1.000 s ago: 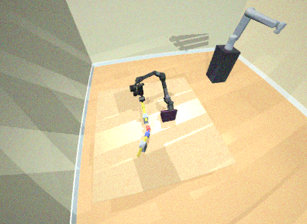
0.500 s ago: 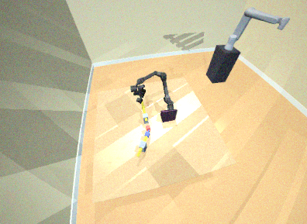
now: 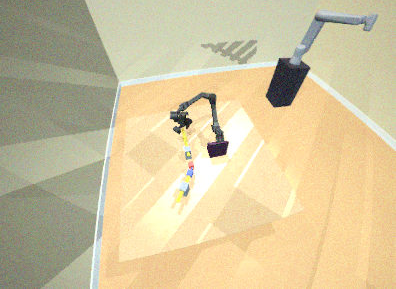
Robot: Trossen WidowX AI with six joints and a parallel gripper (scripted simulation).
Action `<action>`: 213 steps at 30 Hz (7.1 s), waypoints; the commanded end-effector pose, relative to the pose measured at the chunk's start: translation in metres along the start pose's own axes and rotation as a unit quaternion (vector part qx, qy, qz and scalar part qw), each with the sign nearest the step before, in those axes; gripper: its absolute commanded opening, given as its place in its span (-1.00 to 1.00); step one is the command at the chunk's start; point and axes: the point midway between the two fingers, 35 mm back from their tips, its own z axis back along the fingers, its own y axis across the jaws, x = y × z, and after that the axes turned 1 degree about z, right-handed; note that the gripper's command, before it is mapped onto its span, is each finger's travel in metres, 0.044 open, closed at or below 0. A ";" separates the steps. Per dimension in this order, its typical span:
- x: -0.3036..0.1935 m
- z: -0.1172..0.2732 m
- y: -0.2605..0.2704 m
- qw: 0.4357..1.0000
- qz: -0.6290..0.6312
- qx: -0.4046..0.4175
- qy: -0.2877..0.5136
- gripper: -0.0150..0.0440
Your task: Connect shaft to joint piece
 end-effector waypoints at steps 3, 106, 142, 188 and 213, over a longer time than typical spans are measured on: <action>-0.001 -0.008 -0.002 0.995 -0.102 0.011 -0.006 1.00; 0.000 -0.054 -0.007 0.950 -0.310 0.029 -0.021 -0.26; 0.002 -0.055 -0.009 0.950 -0.310 -0.032 0.000 -0.49; -0.053 -0.056 0.033 0.950 -0.309 -0.044 0.008 -0.49; -0.084 -0.057 0.056 0.950 -0.309 -0.044 0.008 -0.49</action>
